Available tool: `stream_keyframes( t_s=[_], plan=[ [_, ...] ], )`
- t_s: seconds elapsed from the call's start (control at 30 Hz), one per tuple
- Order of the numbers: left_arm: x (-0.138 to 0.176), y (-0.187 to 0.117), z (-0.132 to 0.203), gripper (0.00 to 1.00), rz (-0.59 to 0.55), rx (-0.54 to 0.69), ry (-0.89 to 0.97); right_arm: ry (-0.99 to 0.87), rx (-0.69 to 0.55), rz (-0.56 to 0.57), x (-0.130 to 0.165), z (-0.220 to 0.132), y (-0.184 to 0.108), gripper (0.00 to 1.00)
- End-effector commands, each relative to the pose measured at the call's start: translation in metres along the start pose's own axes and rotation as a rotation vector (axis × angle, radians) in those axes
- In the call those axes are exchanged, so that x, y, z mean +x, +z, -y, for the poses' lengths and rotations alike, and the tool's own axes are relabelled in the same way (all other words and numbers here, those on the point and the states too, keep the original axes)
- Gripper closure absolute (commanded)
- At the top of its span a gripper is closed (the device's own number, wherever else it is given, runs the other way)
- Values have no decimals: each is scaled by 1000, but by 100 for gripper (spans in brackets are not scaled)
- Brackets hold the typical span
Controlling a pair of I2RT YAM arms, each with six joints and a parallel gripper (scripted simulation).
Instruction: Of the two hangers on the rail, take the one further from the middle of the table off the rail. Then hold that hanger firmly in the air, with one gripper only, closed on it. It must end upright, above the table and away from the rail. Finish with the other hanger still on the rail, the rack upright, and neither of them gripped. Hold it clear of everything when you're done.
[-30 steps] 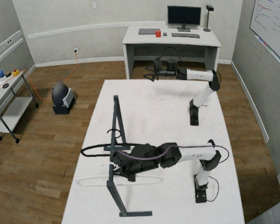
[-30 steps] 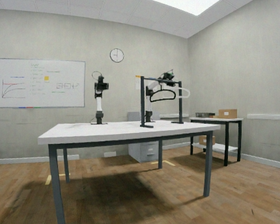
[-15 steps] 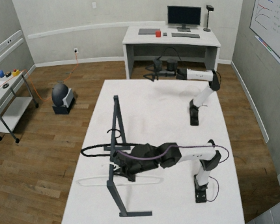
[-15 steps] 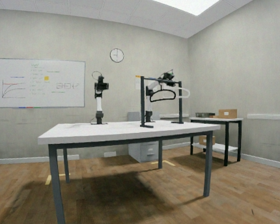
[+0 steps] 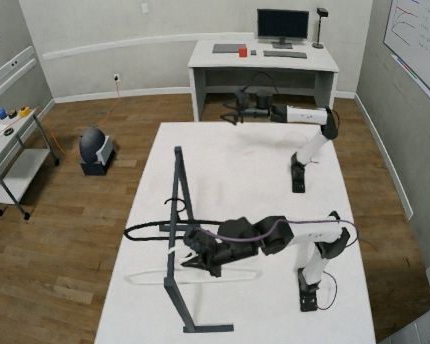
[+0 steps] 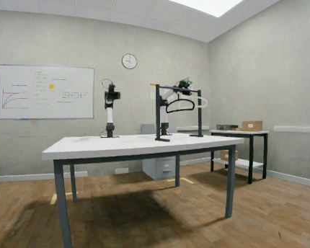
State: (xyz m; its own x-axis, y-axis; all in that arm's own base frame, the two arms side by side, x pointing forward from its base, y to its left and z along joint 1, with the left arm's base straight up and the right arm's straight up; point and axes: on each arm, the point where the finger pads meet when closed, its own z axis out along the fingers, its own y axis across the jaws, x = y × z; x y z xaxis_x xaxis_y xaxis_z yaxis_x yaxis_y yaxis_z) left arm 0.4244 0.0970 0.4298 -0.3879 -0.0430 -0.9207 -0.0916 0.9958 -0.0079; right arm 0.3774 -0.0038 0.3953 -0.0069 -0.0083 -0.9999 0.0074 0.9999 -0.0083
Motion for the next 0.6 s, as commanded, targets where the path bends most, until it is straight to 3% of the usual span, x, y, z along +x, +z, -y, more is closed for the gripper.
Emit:
stream_keyframes(
  t_s=[0.0,0.43,0.47,0.53,0.57],
  plan=[
    [-14,-21,0,99,70,1,19,-1,1,18,-7,0,-2,0],
    [-1,-45,1,99,63,2,18,-1,1,18,-7,0,-2,0],
    [-15,-54,2,99,101,0,28,-1,1,18,-7,0,-2,0],
    [-16,-54,4,99,105,3,30,-1,1,18,-7,0,-2,0],
    [-2,-42,1,99,57,1,12,-1,1,18,-7,0,-2,0]
  ],
)
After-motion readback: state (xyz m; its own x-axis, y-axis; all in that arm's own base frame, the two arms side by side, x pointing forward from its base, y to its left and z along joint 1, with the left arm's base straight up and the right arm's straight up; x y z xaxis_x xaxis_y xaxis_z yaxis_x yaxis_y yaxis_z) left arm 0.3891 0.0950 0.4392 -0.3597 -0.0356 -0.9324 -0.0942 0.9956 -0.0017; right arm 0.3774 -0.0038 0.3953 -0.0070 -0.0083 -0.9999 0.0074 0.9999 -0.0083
